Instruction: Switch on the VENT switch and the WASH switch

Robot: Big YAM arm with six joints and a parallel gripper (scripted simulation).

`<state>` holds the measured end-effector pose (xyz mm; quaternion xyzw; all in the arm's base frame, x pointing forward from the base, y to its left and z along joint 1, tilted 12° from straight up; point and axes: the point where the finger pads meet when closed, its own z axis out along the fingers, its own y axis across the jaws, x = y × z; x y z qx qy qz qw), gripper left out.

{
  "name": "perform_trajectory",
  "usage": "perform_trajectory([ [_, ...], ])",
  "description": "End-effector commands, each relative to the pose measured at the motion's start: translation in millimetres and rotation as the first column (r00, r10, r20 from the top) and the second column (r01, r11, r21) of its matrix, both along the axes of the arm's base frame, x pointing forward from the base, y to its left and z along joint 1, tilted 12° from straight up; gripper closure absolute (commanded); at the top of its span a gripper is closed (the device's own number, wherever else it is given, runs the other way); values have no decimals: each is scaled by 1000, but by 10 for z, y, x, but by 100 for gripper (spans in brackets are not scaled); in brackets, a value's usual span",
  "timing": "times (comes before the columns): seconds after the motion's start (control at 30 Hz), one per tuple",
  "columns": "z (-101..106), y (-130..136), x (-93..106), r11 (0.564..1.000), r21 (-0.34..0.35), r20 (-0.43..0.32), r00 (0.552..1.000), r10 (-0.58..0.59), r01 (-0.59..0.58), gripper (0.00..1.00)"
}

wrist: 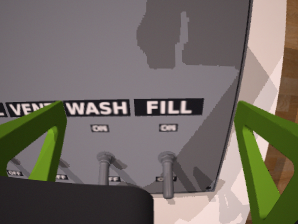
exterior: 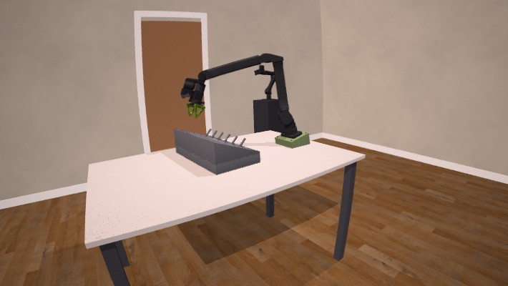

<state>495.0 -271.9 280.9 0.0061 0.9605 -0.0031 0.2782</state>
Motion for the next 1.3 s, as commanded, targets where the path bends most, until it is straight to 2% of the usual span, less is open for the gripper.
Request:
perform_trajectory([
  [0.0, 319, -216, 109, 999, -46, 47, 999, 14, -12, 0],
  [0.07, 319, -216, 109, 999, -46, 47, 999, 14, -12, 0],
  [0.1, 319, -113, 179, 998, -46, 46, 998, 39, -37, 0],
  [0.2, 320, -268, 118, 999, -46, 46, 999, 18, -16, 0],
  [0.3, 319, -310, 105, 999, -47, 46, 999, 14, -12, 0],
  [0.43, 319, -241, 148, 999, -47, 46, 999, 28, -26, 0],
  [1.27, 319, -241, 148, 999, -47, 45, 999, 27, -25, 0],
])
